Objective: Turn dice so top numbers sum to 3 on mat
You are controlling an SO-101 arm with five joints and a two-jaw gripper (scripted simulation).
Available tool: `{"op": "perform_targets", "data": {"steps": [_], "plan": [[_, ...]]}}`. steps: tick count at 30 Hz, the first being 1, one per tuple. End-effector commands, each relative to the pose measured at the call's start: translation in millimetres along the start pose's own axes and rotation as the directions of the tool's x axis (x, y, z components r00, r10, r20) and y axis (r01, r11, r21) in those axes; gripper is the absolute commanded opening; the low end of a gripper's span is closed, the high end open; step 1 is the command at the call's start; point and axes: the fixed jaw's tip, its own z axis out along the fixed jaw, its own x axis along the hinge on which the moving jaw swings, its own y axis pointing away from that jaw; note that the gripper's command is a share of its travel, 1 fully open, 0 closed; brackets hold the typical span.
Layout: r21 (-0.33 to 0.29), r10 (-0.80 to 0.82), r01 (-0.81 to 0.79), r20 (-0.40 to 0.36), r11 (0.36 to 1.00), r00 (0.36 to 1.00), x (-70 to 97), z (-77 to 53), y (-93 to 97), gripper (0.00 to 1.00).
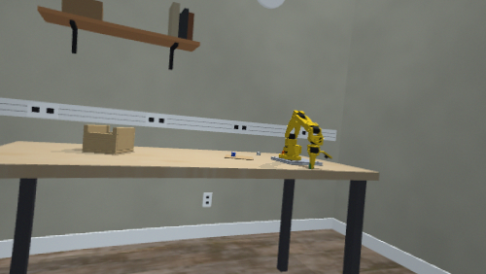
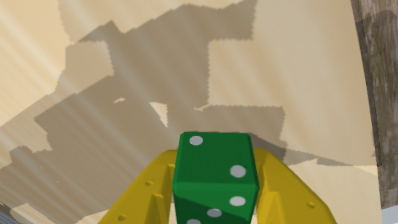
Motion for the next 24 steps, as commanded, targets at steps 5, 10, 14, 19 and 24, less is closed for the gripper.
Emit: {"op": "perform_targets", "data": {"steps": [5,10,14,19,24], "plan": [[-0.014,-0.003,0.003,-0.005,1.000,1.000,1.5,-0.9,0.0,0.00],[-0.014,-0.003,0.003,-0.005,1.000,1.000,0.9,-11.0,-0.4,0.00],[-0.014,-0.003,0.003,-0.005,1.000,1.000,0.5,-22.9,-0.2,0.00],[-0.014,-0.003,0.003,-0.005,1.000,1.000,0.4,-32.0,0.4,0.00],[-0.014,-0.003,0.003,-0.006,1.000,1.000,0.6,-43.7,1.8,0.00]]}}
